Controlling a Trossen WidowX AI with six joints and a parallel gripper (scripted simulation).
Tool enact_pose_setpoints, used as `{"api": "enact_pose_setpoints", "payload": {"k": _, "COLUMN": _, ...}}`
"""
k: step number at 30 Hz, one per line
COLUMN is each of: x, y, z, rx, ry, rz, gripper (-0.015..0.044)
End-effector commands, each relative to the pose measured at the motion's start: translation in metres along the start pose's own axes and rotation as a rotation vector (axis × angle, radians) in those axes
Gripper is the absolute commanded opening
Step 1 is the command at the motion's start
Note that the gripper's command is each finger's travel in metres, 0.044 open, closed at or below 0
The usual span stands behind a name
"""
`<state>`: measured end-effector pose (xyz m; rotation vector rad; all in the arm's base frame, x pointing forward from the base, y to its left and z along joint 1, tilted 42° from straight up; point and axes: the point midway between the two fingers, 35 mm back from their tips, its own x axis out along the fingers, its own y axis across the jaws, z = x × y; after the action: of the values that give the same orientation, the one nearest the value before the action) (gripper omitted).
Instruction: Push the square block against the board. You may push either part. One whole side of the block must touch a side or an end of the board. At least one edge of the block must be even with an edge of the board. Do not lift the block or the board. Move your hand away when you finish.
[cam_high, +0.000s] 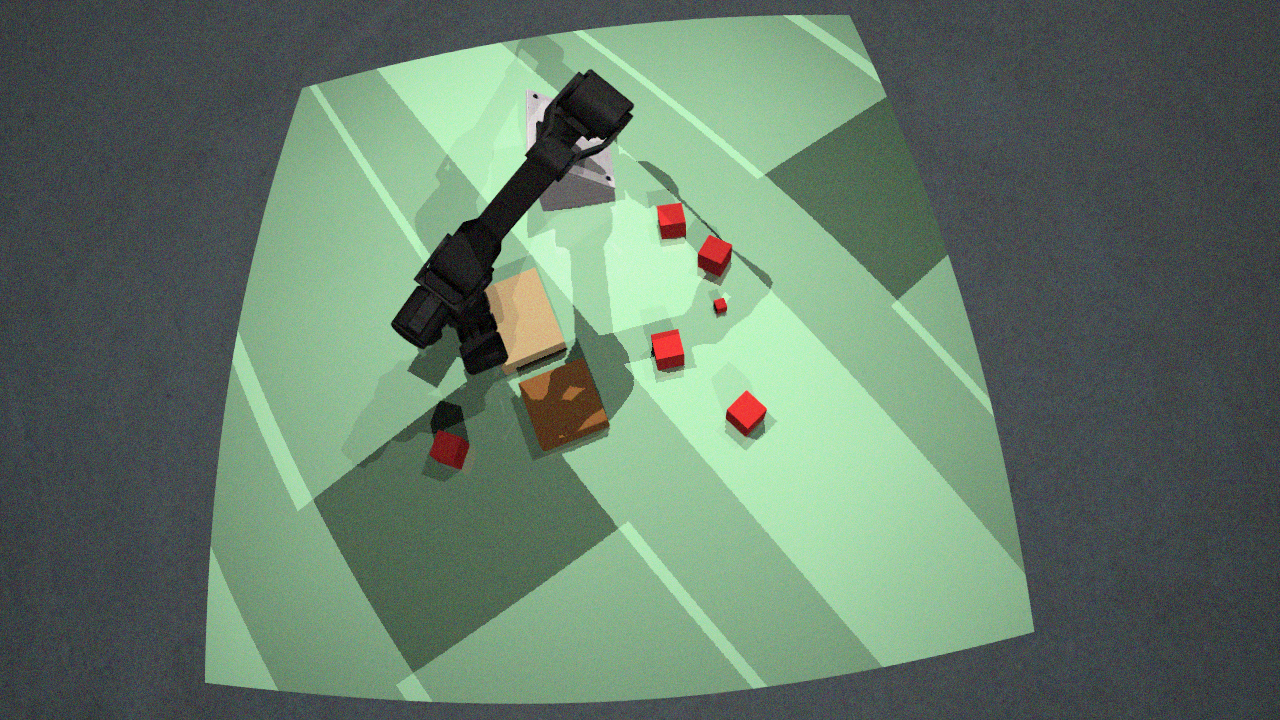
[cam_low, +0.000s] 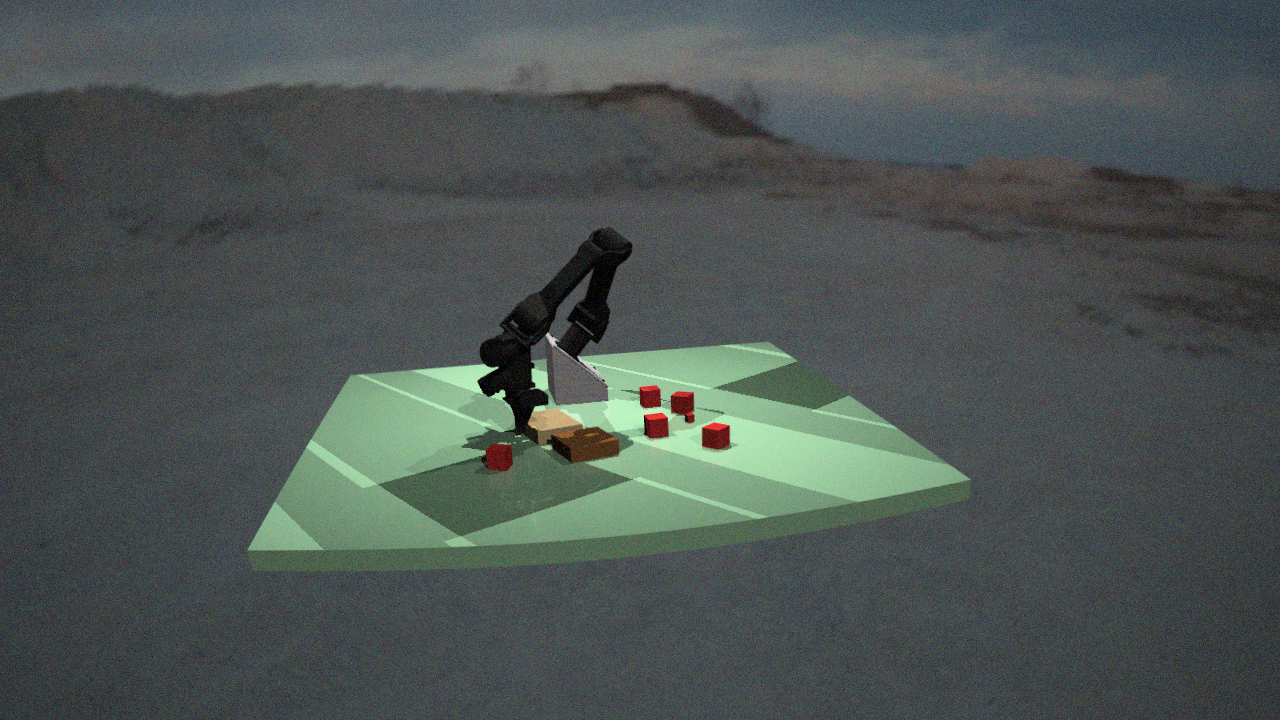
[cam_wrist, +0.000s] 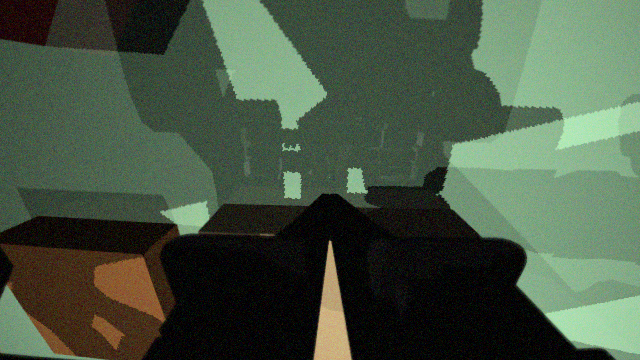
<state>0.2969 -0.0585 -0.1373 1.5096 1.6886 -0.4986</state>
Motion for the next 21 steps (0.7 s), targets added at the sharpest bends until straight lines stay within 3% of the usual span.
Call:
{"api": "enact_pose_setpoints", "payload": {"k": 1, "x": 0.008, "y": -0.006, "z": -0.013, "rx": 0.010, "ry": 0.028, "rz": -0.019, "gripper": 0.0000}}
{"api": "enact_pose_setpoints", "payload": {"k": 21, "x": 0.008, "y": -0.008, "z": -0.025, "rx": 0.010, "ry": 0.030, "rz": -0.019, "gripper": 0.0000}}
